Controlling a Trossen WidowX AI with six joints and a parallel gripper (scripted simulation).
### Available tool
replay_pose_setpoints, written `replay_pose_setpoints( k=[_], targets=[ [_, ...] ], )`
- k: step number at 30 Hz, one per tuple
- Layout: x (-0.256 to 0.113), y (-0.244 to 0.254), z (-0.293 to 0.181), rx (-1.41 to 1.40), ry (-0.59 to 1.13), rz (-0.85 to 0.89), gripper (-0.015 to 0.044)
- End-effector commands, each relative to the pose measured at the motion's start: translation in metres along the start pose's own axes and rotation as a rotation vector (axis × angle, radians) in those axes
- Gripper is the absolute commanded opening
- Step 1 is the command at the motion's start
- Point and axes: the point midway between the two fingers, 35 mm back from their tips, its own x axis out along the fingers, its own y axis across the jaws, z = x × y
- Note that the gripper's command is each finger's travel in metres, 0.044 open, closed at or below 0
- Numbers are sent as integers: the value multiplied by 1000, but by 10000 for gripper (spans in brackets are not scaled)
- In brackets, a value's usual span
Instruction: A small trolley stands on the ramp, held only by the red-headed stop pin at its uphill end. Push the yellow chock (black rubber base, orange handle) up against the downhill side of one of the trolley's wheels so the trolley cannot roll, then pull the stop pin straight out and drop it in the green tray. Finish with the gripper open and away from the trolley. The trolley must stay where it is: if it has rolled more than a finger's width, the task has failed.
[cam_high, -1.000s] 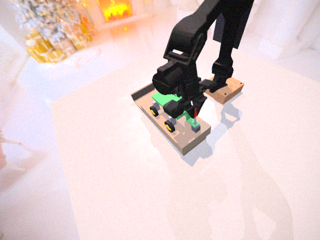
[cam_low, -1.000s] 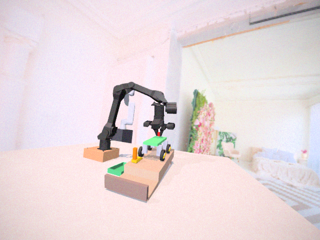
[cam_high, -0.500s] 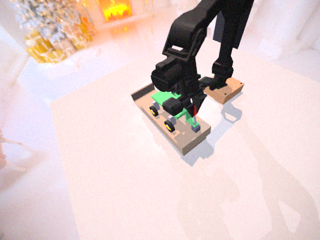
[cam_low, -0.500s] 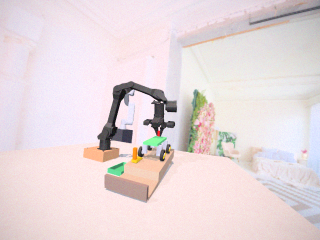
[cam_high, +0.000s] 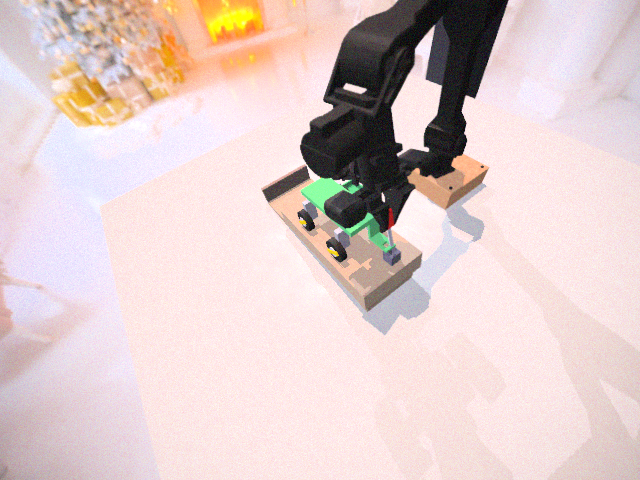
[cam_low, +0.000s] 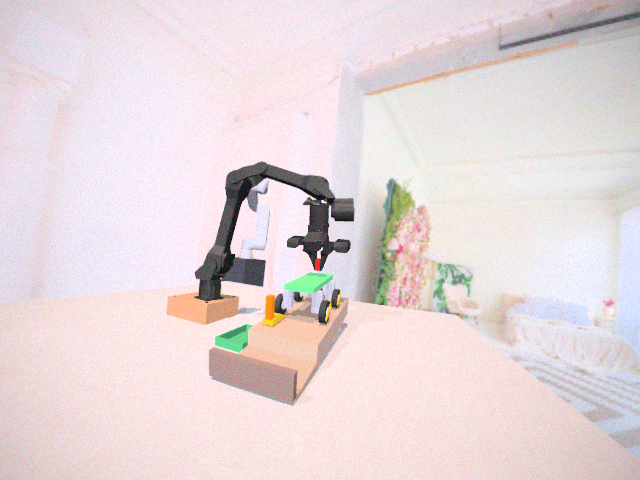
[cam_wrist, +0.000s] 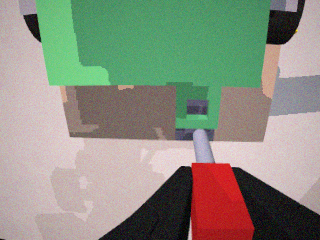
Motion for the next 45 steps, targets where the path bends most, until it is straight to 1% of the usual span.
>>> replay_pose_setpoints(
  k=[1,25,45],
  targets=[
    [-4,1,-3,-3,7,3,0],
    [-1,0,-33,-3,10,3,0],
    [2,-68,-34,-2,10,-3,0]
  ],
)
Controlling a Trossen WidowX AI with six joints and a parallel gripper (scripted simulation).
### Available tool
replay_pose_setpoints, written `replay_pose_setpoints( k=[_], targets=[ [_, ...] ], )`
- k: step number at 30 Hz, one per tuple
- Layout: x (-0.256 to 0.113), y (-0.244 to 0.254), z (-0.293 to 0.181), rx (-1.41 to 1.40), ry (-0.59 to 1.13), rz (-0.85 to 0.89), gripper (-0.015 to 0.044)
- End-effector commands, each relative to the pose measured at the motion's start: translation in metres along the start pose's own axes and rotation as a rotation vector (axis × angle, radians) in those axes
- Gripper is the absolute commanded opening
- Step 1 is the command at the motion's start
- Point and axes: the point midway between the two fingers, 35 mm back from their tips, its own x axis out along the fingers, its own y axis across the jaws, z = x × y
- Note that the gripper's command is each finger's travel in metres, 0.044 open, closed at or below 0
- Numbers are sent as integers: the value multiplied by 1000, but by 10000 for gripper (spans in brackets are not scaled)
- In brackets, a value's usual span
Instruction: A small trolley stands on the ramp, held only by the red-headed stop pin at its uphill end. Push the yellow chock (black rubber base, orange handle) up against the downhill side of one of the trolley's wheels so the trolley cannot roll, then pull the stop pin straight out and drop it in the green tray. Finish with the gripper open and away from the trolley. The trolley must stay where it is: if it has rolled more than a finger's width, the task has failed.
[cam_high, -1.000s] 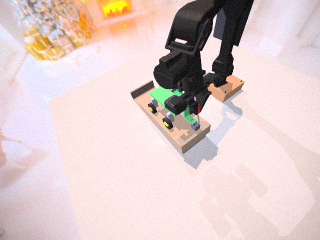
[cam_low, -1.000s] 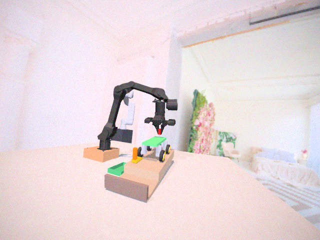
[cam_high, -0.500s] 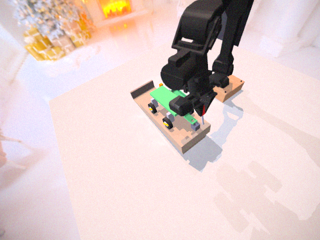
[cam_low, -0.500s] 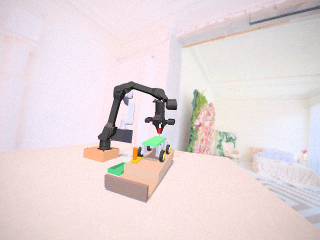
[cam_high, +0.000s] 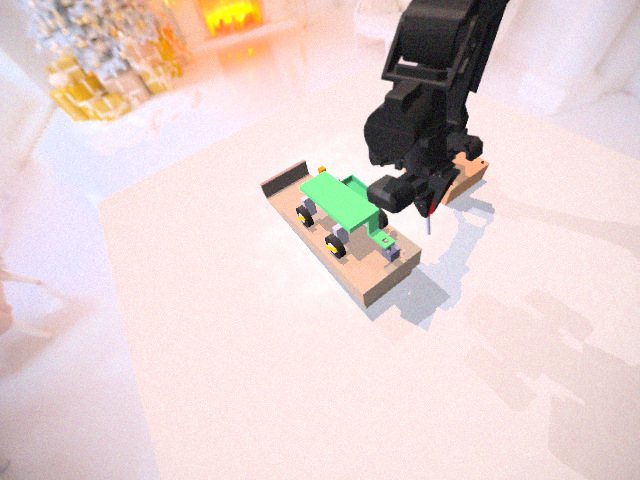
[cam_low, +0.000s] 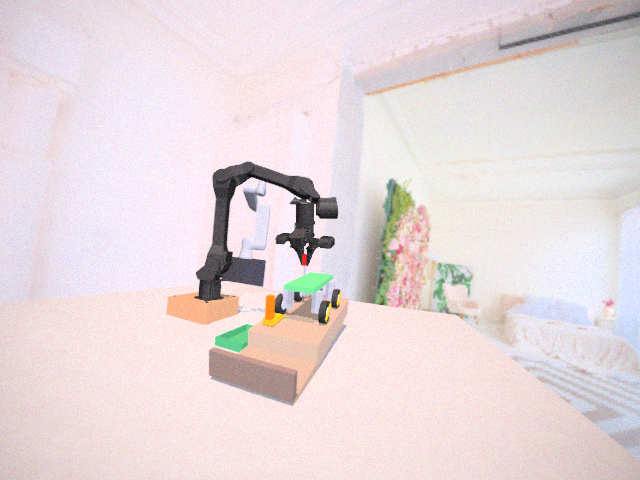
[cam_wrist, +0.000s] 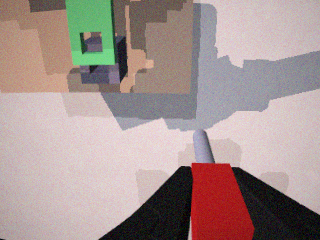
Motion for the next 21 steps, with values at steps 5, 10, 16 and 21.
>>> replay_pose_setpoints(
  k=[5,10,16,21],
  targets=[
    [2,-26,1,2,-3,1,0],
    [1,-26,3,2,-3,1,0],
    [-2,-24,26,2,-5,1,0],
    [-5,-22,46,2,-7,1,0]
  ],
)
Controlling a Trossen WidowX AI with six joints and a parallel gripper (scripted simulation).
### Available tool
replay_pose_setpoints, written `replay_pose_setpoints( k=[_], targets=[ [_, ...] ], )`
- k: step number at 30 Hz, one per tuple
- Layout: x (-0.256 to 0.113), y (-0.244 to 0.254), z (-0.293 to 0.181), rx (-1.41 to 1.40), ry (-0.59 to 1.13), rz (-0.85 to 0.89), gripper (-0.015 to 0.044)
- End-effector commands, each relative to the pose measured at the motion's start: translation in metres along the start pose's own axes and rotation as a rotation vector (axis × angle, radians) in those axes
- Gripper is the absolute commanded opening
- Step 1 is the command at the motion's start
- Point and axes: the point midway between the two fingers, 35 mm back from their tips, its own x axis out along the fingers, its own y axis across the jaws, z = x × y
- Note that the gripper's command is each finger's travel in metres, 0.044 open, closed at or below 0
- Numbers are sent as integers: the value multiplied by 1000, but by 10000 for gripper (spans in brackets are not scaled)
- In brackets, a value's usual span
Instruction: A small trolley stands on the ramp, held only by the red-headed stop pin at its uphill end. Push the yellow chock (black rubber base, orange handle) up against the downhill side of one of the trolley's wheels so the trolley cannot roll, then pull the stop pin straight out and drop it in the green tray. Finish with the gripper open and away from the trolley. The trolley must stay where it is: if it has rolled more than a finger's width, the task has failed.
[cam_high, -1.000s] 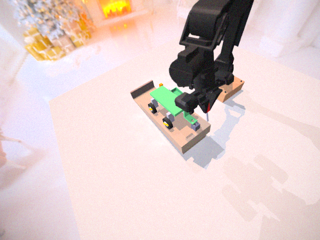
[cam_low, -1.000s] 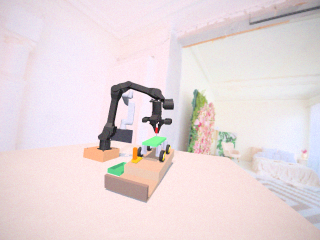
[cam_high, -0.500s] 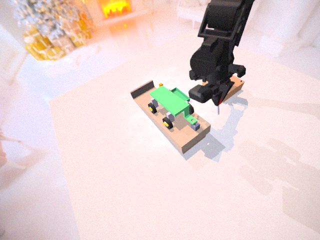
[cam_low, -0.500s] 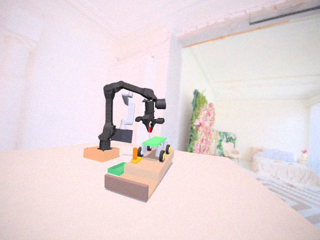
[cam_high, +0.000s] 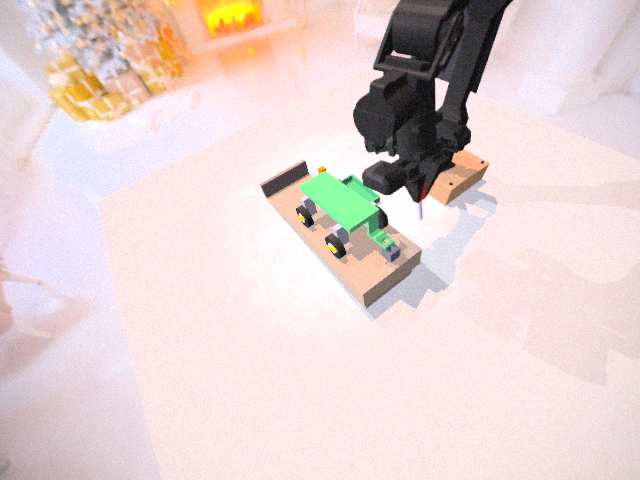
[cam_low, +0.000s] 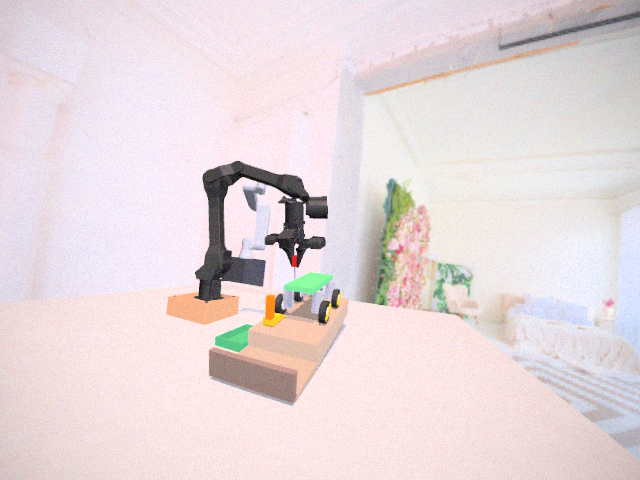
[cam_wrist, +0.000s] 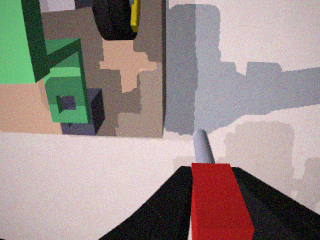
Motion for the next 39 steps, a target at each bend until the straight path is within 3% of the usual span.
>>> replay_pose_setpoints(
  k=[1,39],
  targets=[
    [-1,-1,15,0,3,-5,0],
    [-22,-1,167,0,-11,-6,0]
  ],
)
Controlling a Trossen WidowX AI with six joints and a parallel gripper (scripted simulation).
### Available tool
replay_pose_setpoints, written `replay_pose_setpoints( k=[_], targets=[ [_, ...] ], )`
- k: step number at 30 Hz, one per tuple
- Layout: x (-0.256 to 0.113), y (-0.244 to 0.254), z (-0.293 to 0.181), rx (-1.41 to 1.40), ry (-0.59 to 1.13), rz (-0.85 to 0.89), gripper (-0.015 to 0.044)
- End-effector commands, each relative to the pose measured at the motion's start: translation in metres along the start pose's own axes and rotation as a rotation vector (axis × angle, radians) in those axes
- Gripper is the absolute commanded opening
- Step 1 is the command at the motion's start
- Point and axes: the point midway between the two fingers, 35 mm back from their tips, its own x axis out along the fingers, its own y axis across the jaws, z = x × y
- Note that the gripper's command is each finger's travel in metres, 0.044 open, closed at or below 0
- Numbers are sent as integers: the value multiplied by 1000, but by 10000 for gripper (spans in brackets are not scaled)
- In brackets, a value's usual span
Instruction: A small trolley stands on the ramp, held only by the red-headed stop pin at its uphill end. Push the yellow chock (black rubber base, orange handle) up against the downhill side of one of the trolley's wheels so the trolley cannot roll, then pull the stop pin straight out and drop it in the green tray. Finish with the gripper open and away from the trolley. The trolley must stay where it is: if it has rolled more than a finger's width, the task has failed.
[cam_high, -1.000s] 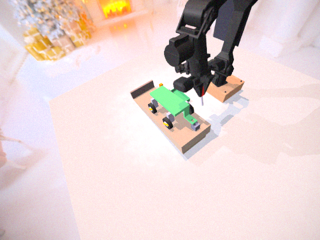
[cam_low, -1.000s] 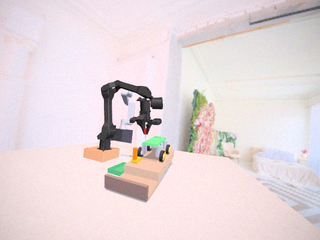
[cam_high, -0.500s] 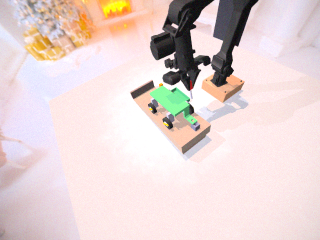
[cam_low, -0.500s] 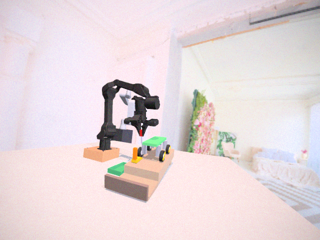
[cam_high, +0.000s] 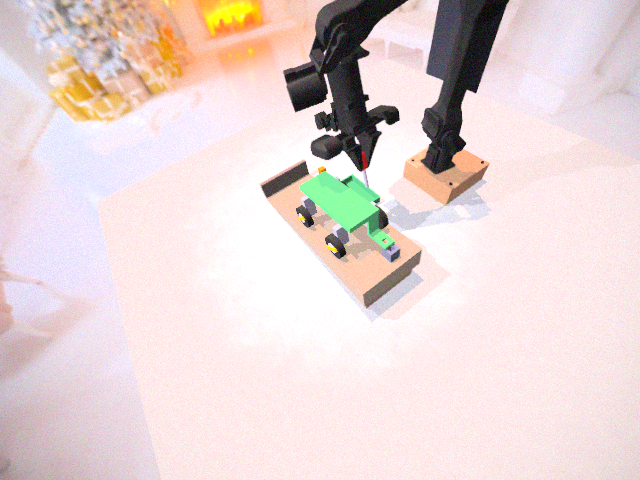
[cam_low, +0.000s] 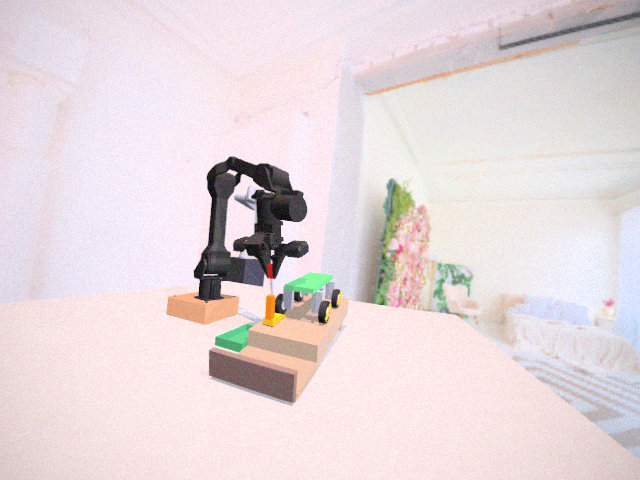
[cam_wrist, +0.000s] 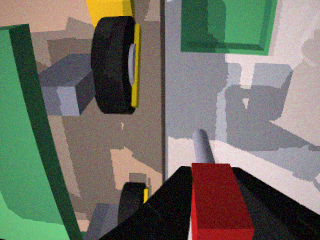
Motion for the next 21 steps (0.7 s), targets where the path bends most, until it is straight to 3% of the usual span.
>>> replay_pose_setpoints(
  k=[1,13,21],
  targets=[
    [-1,-1,16,-1,-4,-4,0],
    [-5,-6,61,-1,-8,-5,0],
    [-5,-7,62,68,-22,0,0]
  ],
)
